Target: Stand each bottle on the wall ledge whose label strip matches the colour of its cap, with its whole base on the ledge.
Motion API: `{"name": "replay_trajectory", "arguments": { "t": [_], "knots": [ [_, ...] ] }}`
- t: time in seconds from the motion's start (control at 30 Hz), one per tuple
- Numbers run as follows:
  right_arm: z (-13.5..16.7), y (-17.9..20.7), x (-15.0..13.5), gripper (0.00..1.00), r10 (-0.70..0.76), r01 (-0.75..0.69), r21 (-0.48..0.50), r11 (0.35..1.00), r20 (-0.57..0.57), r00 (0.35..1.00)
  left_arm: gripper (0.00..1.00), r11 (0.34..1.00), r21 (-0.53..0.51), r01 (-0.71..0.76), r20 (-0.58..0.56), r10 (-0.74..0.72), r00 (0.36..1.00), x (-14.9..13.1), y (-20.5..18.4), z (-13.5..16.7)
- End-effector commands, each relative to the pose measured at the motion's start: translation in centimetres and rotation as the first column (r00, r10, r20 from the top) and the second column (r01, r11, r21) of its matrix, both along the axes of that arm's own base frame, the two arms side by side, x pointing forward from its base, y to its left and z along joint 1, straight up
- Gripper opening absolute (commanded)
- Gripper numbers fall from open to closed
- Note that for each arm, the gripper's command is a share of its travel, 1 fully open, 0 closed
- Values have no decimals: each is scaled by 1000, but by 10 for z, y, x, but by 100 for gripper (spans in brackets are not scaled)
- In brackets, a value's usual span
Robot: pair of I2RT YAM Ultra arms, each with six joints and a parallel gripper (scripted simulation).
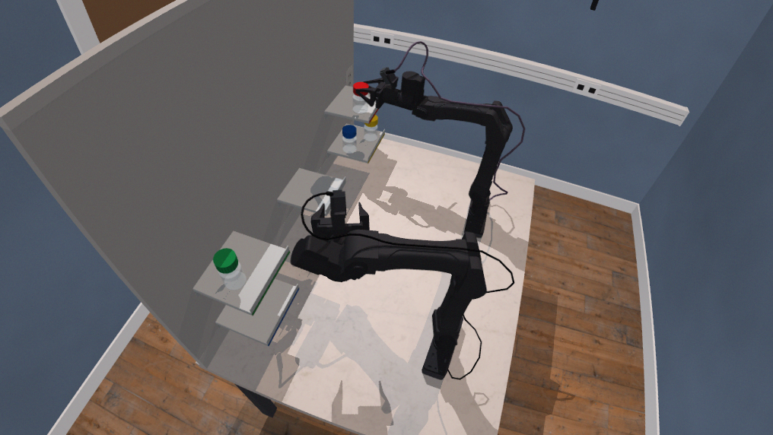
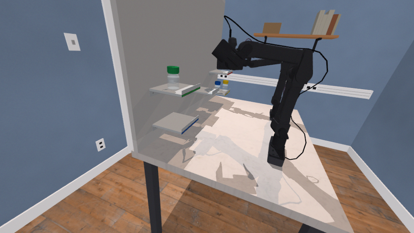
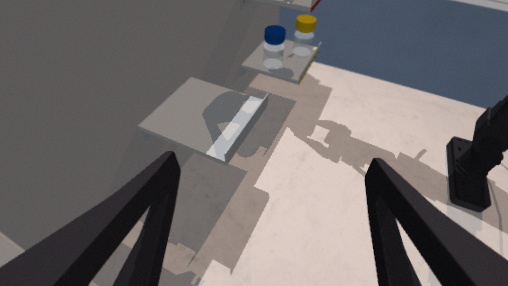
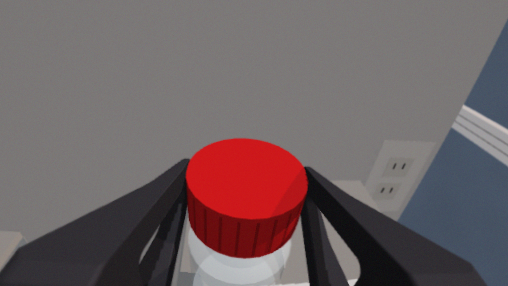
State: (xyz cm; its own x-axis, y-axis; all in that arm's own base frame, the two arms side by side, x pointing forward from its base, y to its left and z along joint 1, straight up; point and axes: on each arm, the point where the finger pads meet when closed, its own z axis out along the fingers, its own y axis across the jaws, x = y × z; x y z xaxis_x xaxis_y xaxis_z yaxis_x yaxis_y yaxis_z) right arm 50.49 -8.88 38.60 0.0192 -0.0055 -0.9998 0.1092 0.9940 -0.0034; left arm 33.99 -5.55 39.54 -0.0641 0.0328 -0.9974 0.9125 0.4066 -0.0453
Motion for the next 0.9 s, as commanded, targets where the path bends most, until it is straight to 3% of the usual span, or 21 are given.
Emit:
{"name": "replay_trajectory", "arguments": {
  "t": [0.0,0.37,0.5,0.87],
  "knots": [
    [18,4,-1,50,-2,3,-17,1000,58,998,89,1000,-2,21,31,-21,999,-2,0,13],
    [18,4,-1,50,-3,4,-16,1000,59,998,89,1000,-2,21,31,-21,999,-2,0,13],
    [-8,4,2,50,-2,2,-5,1000,3,1000,89,1000,-2,21,31,-21,999,-2,0,13],
    [2,2,0,50,1,0,-6,1000,23,1000,89,1000,-2,21,31,-21,999,-2,0,13]
  ]
}}
